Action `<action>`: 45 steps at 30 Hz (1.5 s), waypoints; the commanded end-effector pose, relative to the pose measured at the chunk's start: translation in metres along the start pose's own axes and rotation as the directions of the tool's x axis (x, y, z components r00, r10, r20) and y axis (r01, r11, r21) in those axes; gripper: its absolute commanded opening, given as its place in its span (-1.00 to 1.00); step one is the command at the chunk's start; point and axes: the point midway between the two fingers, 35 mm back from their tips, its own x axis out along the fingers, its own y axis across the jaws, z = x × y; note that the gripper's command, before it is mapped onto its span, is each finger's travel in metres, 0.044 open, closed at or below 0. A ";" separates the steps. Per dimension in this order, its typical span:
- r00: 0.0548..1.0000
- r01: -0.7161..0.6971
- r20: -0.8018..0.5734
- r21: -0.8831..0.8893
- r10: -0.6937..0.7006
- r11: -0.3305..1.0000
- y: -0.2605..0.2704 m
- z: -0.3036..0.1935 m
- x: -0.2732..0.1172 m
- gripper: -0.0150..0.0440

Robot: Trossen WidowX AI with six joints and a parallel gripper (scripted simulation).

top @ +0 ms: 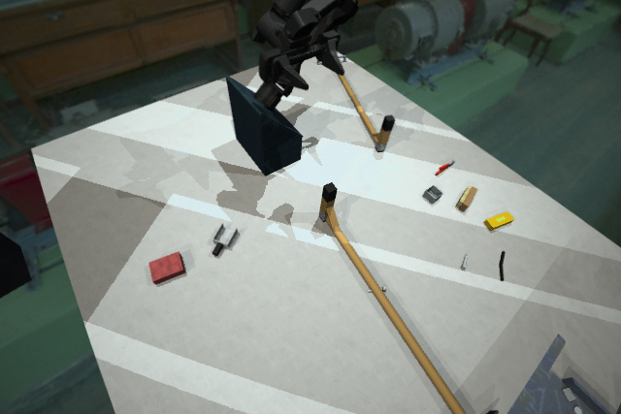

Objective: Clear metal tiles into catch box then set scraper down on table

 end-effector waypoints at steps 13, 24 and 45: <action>0.999 -0.003 -0.043 0.047 0.005 0.999 -0.007 0.008 0.019 1.00; 0.994 0.008 -0.106 0.105 0.003 0.994 -0.018 0.015 0.048 1.00; 0.970 0.048 -0.242 0.186 -0.002 0.981 -0.036 0.016 0.108 1.00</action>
